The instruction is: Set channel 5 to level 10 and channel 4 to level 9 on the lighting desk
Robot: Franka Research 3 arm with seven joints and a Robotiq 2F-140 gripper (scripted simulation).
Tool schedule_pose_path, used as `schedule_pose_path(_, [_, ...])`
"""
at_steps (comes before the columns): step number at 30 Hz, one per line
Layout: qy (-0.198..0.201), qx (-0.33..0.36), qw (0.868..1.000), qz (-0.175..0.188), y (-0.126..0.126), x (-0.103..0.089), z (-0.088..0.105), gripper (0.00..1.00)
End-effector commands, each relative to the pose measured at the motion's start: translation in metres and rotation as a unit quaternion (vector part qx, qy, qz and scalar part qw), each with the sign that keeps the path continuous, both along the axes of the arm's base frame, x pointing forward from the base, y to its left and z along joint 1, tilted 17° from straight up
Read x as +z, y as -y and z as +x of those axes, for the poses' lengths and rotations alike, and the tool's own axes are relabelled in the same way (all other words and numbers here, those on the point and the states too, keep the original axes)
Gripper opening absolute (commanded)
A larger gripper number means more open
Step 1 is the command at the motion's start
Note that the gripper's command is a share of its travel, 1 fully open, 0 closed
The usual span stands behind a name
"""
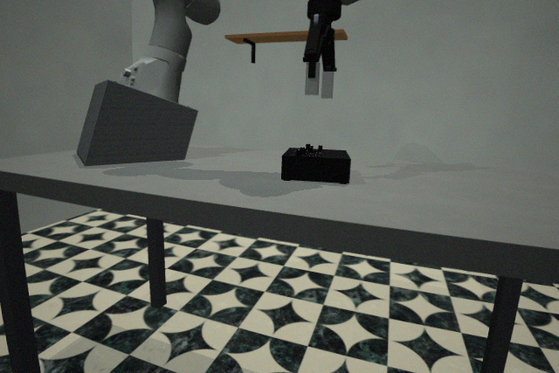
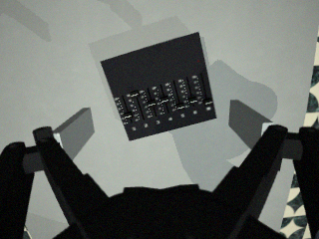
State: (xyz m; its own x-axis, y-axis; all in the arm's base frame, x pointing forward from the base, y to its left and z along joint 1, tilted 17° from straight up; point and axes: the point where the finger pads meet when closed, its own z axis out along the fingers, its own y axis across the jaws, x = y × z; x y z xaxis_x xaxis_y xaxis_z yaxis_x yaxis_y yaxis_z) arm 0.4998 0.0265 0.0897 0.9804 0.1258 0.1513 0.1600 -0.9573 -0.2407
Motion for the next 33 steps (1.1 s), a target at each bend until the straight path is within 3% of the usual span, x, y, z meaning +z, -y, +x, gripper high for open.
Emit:
schedule_pose_path(1, [0.006,0.010,1.000,-0.001,0.002,0.001,0.000,1.00])
schedule_pose_path(20, [0.007,0.020,1.000,-0.003,0.004,-0.001,-0.005,1.00])
schedule_pose_path(25, [0.027,0.125,0.992,-0.017,0.029,-0.021,-0.072,1.00])
schedule_pose_path(33, [0.029,0.134,0.990,-0.018,0.031,-0.023,-0.078,1.00])
